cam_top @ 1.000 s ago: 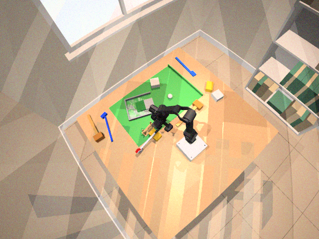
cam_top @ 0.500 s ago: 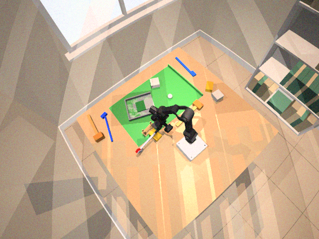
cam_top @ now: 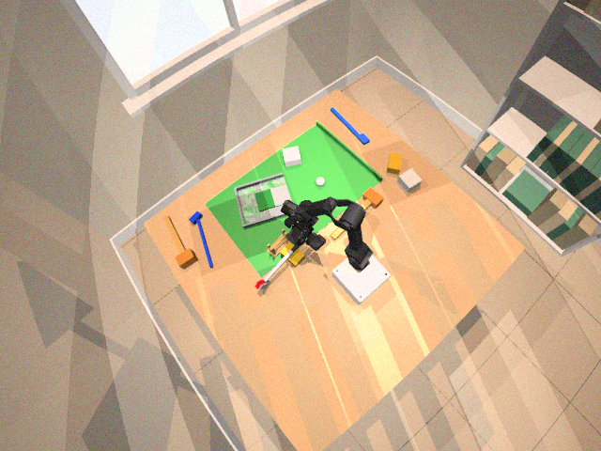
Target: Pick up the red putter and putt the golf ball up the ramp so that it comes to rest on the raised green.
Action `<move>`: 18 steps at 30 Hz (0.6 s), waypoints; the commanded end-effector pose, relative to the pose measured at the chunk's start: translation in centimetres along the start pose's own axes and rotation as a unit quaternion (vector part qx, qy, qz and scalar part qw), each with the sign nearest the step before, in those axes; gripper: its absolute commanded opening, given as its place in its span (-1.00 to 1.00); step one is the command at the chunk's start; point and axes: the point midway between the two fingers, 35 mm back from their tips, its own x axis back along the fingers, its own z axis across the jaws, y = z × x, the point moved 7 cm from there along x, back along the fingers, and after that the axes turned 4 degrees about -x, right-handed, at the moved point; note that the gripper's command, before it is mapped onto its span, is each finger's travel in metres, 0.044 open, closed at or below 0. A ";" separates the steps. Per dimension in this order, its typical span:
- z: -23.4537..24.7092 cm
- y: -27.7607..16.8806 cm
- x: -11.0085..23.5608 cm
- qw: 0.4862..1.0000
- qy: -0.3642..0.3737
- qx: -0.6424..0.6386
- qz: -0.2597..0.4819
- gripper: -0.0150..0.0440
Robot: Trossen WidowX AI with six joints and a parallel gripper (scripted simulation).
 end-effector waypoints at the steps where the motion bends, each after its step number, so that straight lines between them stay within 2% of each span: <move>1: 0.0 0.0 0.0 1.000 0.000 0.000 0.000 -0.16; 3: 0.0 0.0 0.0 1.000 0.000 0.000 0.000 -0.33; 9: 0.0 0.0 0.1 1.000 0.000 0.000 0.000 -0.49; 13: -0.3 0.3 1.6 1.000 0.000 0.000 0.000 -0.49; 18: -0.5 1.0 5.1 1.000 0.000 0.000 0.000 -0.49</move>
